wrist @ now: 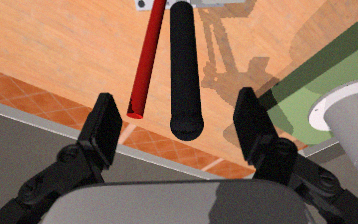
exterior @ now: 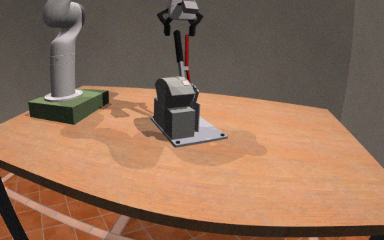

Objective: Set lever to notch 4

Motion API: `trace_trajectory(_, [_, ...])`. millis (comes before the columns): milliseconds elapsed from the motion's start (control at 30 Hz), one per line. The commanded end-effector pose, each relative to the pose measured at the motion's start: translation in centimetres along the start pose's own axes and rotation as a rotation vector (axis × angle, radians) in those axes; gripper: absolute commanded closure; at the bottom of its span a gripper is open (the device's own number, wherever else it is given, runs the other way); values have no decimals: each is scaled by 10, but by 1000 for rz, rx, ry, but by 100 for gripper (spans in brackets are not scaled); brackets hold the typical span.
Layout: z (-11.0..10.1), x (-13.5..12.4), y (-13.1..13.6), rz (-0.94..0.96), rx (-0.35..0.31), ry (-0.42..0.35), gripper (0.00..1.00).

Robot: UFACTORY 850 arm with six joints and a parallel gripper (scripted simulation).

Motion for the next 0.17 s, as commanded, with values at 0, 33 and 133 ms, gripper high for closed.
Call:
trace_trajectory(0, [-2, 0, 0, 0, 1, 0, 1])
trace_trajectory(33, [-2, 0, 0, 0, 1, 0, 1])
trace_trajectory(133, [-2, 0, 0, 0, 1, 0, 1])
Point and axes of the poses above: the point where the finger pads meet when closed, its own z axis out along the fingers, its own y axis across the jaws, x = y × z, the point moved 8 cm from there along -z, back along the fingers, and after that the axes turned 10 degrees about z, right-handed, at the moved point
